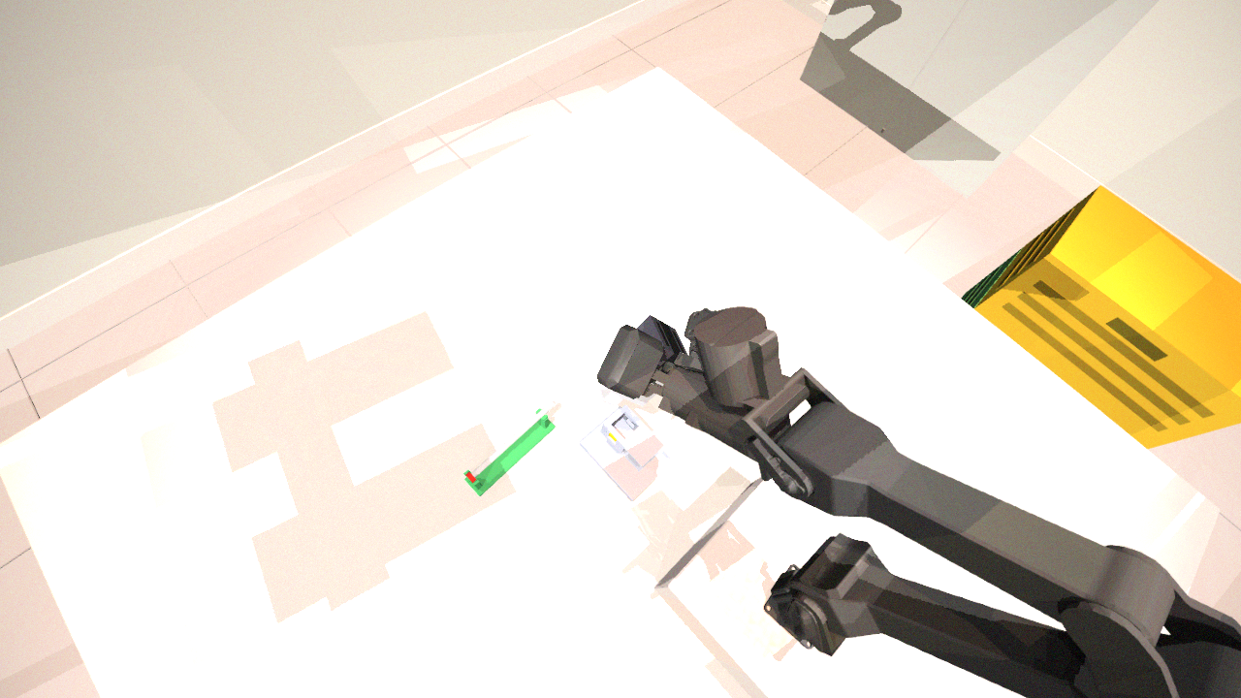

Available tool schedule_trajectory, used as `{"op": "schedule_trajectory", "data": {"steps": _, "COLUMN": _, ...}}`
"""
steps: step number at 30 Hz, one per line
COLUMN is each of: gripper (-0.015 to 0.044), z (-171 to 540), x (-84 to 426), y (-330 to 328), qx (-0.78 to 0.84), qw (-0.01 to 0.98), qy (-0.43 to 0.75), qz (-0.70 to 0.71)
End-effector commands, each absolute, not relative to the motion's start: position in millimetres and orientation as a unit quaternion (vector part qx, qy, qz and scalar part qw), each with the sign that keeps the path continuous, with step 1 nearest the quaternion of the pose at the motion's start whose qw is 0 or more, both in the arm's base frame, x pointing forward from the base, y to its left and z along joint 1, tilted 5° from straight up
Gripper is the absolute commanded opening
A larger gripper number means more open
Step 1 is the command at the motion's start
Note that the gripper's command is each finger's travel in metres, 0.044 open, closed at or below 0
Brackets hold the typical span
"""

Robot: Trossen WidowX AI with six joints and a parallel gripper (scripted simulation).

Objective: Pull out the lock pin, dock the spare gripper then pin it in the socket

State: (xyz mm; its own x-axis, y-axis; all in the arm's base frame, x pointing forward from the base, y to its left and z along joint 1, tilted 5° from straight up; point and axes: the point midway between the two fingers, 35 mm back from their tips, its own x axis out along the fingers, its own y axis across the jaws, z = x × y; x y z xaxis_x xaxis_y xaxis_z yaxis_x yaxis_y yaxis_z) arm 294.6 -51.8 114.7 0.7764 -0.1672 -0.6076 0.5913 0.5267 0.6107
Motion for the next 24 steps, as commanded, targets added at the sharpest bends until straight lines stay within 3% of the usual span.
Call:
{"op": "schedule_trajectory", "data": {"steps": 1, "gripper": 0.0000, "z": 120.8, "x": 292.7, "y": -47.5, "qx": 0.387, "qw": 0.867, "qy": 0.240, "qz": -0.203}}
{"op": "schedule_trajectory", "data": {"steps": 24, "gripper": 0.0000, "z": 119.5, "x": 273.0, "y": -21.8, "qx": 0.108, "qw": 0.961, "qy": 0.237, "qz": -0.092}}
